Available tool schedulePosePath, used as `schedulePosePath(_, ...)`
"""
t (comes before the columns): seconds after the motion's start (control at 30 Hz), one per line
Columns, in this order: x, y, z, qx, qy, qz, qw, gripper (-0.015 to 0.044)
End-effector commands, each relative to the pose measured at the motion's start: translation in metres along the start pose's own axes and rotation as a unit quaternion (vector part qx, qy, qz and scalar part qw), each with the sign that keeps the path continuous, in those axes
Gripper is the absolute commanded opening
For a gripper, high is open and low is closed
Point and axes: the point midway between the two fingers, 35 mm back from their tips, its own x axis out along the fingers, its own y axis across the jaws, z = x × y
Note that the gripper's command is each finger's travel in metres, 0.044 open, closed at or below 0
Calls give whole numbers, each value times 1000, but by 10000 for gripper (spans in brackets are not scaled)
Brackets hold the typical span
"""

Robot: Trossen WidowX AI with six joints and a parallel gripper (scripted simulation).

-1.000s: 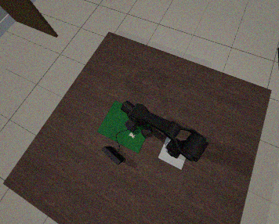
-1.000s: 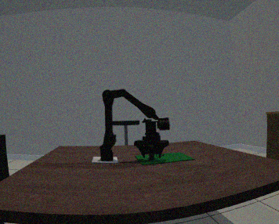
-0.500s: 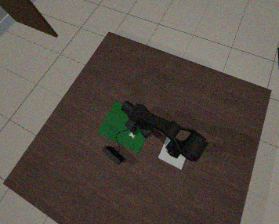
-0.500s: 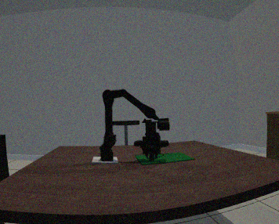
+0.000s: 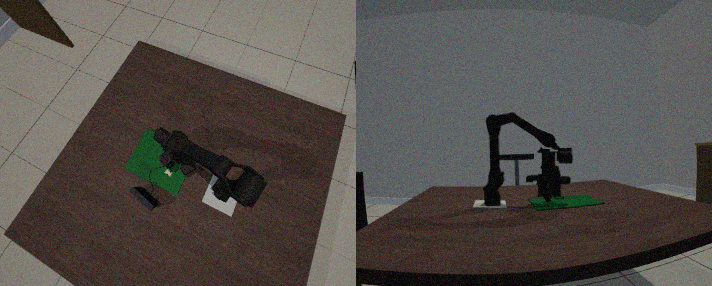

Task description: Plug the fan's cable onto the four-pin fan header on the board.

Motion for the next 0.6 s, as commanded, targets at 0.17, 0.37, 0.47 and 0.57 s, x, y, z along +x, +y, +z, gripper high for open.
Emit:
schedulePosePath(0.17, -32, -4, 2, -2, -4, -15, 1000, 0)
schedulePosePath(0.37, -32, -1, 13, 75, -6, -15, 997, 0)
schedulePosePath(0.47, -31, 1, 21, 127, -7, -14, 992, 0)
schedulePosePath(0.57, -31, 4, 29, 178, -8, -14, 984, 0)
